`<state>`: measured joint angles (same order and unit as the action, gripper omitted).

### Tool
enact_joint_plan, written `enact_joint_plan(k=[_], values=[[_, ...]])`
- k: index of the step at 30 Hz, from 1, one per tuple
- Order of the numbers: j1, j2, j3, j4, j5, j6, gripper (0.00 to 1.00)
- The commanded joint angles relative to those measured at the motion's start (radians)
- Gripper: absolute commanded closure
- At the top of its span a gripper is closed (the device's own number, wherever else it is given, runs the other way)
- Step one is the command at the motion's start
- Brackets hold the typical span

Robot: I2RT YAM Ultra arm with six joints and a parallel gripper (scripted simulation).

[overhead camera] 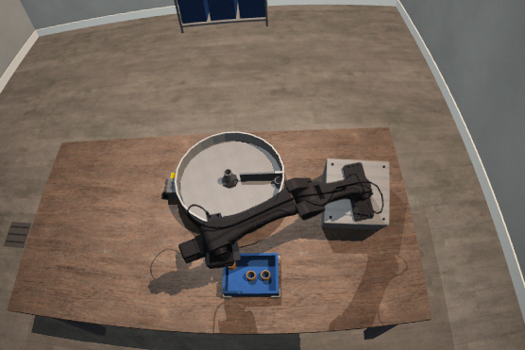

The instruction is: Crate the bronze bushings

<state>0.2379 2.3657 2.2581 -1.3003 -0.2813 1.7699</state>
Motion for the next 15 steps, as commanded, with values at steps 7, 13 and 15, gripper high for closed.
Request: enact_joint_plan(k=[7, 13, 15], values=[[-0.014, 0.011, 0.028, -0.02, 0.012, 0.001, 1.0], [-0.012, 0.012, 0.026, -0.018, 0.012, 0.002, 1.0], [-0.007, 0.012, -0.022, 0.004, 0.013, 0.006, 1.0]])
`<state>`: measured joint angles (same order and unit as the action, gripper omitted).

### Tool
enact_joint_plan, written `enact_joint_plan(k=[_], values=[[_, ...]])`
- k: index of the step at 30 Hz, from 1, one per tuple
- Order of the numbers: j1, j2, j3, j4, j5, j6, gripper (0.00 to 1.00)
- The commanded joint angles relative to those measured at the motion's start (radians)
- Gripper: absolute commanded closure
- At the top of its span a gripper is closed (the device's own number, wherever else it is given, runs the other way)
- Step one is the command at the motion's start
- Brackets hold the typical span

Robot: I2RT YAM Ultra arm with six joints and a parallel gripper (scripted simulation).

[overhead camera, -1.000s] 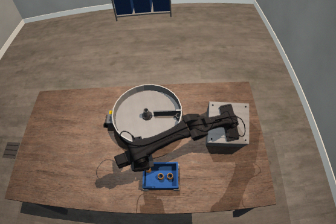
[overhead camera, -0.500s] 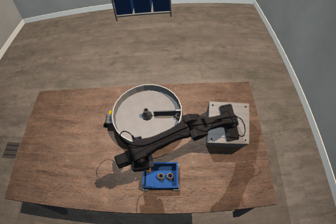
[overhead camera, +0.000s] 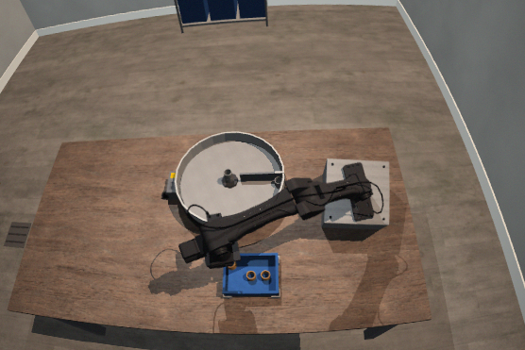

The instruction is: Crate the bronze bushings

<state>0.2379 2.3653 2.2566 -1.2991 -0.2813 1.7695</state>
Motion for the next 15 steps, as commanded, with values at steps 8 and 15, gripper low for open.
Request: enact_joint_plan(k=[8, 15], values=[[0.016, 0.013, -0.093, 0.086, 0.014, 0.019, 1.0], [0.038, 0.037, -0.208, 0.227, 0.017, 0.041, 1.0]])
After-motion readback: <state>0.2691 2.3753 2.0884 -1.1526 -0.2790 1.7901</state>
